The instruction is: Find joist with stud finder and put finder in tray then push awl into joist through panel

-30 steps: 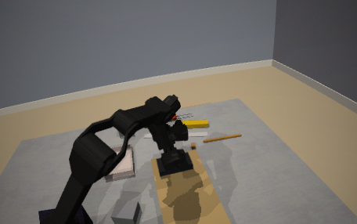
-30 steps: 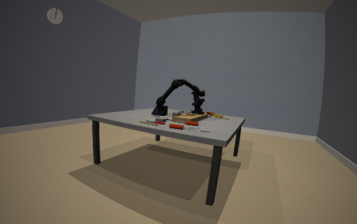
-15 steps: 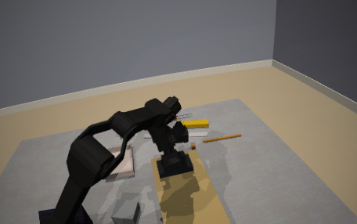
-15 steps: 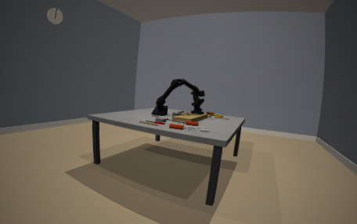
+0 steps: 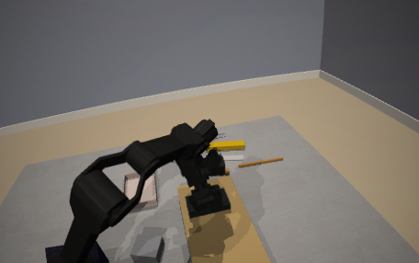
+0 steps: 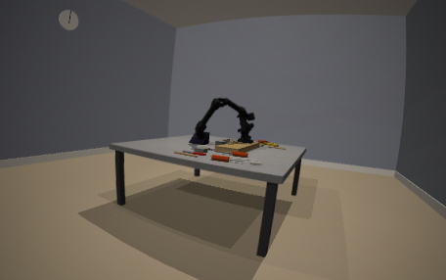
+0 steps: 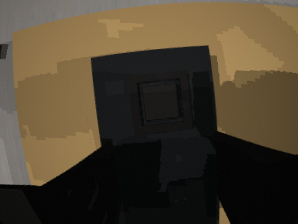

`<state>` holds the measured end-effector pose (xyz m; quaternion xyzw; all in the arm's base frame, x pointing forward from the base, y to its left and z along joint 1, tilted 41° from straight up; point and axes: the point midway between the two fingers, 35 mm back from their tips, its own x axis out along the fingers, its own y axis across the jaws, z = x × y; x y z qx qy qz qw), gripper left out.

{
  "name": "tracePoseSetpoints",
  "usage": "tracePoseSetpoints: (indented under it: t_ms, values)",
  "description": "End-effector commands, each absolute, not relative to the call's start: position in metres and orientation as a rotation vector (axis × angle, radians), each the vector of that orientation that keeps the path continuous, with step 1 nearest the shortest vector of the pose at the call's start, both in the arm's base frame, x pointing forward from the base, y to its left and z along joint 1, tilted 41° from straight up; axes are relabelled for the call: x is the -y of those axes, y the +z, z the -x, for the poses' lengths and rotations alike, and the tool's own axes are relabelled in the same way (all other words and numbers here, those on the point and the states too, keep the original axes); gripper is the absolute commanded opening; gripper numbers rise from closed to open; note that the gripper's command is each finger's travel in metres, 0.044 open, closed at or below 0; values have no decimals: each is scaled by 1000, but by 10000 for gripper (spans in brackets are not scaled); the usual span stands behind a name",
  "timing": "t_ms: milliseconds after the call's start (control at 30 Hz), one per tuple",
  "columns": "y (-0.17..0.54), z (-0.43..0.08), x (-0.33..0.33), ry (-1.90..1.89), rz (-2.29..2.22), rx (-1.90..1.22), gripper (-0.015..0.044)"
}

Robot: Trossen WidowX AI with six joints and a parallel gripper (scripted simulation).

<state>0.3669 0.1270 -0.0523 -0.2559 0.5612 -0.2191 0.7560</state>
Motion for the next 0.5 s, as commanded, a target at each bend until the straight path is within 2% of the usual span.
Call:
tracePoseSetpoints:
  t_ms: [0, 467]
  values:
    - [-44, -367, -116, -484, 561, -1221, 0]
    - [-23, -366, -91, -485, 563, -1221, 0]
